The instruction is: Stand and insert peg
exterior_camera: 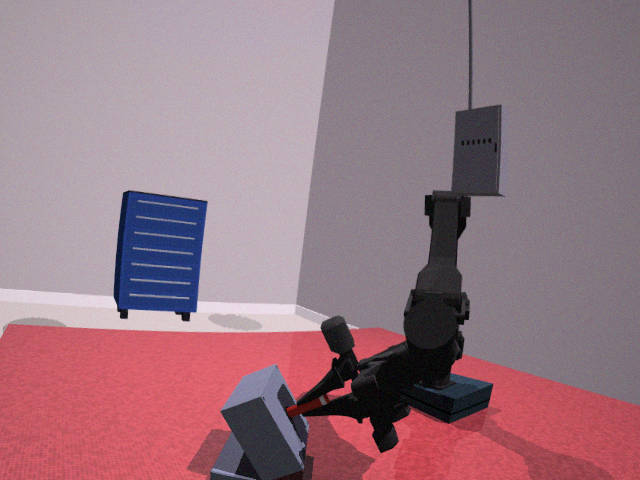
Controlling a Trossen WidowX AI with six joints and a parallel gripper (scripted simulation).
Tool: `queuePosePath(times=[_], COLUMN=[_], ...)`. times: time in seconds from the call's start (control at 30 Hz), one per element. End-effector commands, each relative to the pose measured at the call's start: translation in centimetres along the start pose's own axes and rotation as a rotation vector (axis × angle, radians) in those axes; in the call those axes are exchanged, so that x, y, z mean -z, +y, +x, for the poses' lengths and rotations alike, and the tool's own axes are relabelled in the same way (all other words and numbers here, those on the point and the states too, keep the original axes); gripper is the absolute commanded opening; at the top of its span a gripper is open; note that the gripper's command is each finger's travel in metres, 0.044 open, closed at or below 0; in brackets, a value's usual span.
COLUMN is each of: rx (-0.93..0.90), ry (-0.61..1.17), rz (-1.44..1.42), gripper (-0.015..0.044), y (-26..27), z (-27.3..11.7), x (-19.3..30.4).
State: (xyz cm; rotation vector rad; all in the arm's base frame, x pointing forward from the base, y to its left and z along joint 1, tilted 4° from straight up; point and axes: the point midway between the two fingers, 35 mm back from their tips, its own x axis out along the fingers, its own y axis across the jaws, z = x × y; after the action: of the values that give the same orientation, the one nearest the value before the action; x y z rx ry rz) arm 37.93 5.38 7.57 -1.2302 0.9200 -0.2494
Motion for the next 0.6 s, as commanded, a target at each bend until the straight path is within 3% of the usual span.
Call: queuePosePath(times=[0.0, 0.27, 0.57], rx=[-0.003, 0.000, 0.000], ry=[-0.001, 0.000, 0.000], rz=[-0.007, 0.000, 0.000], gripper=[0.0000, 0.0000, 0.0236], y=[0.11, 0.01, 0.01], z=[0.10, 0.02, 0.02], x=[0.02, 0.00, 0.00])
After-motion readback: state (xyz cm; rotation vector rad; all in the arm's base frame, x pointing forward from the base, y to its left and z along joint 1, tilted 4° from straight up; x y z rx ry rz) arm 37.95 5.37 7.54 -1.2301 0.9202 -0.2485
